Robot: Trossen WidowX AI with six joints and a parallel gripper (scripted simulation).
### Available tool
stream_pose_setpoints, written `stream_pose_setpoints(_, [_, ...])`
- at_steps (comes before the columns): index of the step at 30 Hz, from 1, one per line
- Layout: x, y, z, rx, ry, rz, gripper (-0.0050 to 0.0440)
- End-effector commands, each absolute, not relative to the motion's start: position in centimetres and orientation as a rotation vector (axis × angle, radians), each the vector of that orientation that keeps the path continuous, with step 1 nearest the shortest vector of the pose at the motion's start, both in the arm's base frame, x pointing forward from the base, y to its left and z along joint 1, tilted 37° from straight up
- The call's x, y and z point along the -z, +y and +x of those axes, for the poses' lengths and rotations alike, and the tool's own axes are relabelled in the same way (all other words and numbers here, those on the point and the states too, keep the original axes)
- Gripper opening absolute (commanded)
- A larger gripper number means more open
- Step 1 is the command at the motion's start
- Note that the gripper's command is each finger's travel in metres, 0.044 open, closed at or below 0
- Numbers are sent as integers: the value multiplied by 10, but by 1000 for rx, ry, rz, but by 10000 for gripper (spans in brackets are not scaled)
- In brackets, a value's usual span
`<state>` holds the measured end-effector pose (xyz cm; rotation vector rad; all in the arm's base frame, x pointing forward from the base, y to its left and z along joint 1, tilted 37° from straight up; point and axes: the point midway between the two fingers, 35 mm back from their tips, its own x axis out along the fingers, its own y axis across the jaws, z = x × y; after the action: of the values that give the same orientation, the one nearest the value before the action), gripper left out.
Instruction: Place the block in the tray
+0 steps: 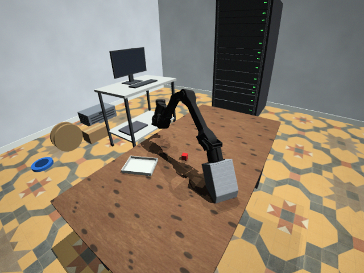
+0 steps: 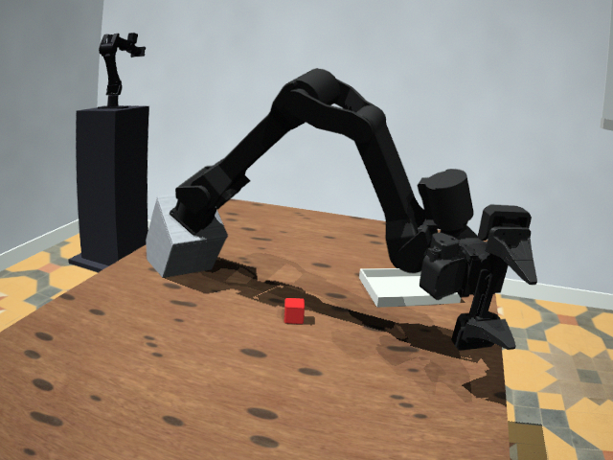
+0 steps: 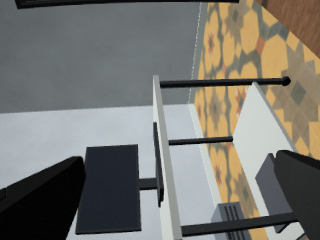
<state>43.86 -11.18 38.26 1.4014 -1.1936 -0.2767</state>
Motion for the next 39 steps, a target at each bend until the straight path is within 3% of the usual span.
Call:
stream_pose_setpoints(1, [-392,-112,433,259,-1214,1409,400])
stream_pose_setpoints(17, [-392,-112,433,259,-1214,1409,400])
stream_pose_setpoints(18, [-392,-112,433,259,-1213,1409,0])
stream_pose_setpoints(27, [-399,-108,431,277,-1145,1336,0])
stream_pose_setpoints(39, [-416,-85,414,315,-824,982,0])
